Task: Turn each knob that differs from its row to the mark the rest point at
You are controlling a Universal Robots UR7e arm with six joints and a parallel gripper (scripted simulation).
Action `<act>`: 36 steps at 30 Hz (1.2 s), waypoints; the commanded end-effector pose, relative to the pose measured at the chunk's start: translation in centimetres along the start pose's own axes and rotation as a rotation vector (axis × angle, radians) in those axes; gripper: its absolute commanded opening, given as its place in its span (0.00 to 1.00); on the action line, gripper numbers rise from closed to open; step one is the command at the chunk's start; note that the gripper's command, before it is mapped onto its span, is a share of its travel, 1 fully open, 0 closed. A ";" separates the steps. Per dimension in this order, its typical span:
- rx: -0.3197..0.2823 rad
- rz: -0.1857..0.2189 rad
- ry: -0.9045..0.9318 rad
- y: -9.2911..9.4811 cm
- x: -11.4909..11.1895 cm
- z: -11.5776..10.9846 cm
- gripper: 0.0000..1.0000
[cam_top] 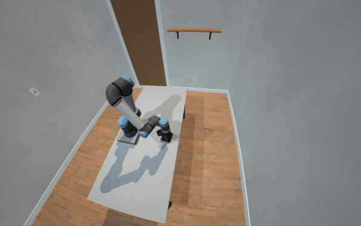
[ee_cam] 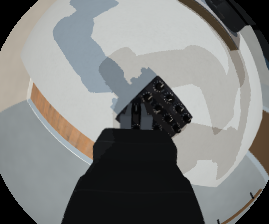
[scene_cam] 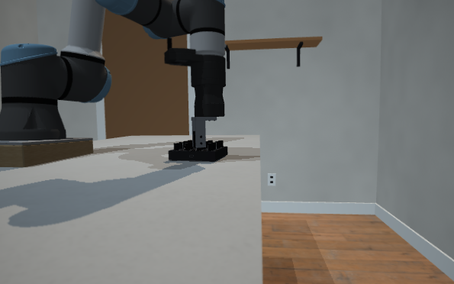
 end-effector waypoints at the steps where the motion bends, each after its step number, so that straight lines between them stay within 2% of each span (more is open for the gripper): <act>1: 0.001 0.003 0.110 0.0 0.0 0.0 0.30; 20: 0.000 0.003 0.453 0.0 0.0 0.0 0.30; 36: 0.000 0.003 0.638 0.0 0.0 0.0 0.30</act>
Point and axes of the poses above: the point where the finger pads meet when closed, its own y axis out along the fingers, its own x axis across the jaws, z = x × y, the point moved 6 cm from there along -y, back along the fingers, and after that the axes turned 3 degrees about y, right-handed, at the moved point
